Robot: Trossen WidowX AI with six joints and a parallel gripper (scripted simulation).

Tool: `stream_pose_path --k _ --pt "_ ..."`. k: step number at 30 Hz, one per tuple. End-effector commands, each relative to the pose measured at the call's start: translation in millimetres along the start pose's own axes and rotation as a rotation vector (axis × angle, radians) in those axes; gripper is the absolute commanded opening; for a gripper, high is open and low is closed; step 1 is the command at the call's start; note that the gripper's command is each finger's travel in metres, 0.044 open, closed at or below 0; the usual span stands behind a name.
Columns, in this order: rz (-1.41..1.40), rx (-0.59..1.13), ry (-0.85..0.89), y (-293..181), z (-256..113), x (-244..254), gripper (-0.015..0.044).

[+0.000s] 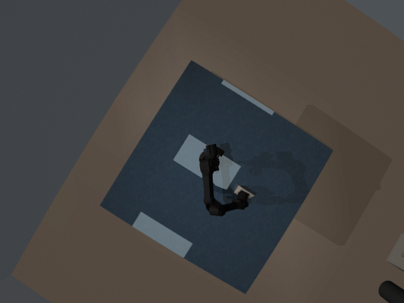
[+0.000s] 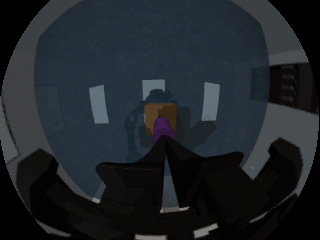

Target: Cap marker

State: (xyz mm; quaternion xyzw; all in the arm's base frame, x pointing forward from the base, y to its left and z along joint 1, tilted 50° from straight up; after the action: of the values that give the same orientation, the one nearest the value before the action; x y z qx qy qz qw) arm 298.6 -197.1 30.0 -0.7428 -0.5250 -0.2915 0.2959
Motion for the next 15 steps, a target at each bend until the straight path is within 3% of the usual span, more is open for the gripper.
stream_pose_path --k 1,11,15 --pt "0.001 0.0 0.003 0.1 6.9 0.7 0.0" --pt "0.0 -0.011 -0.003 0.9 0.5 -1.0 0.0" --pt "0.01 -0.074 -0.038 -2.1 -59.1 0.7 0.0"
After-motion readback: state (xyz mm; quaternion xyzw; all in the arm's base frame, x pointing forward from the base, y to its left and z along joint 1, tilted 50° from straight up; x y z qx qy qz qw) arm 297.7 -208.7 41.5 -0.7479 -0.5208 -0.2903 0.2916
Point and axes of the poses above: the point midway between the two fingers, 35 mm back from their tips, its own z axis out along the fingers, its own x axis across the jaws, y = z × x, the point moved 5 cm from there along -z, back along the fingers, and after that the axes turned 12 degrees about z, right-handed, at the moved point
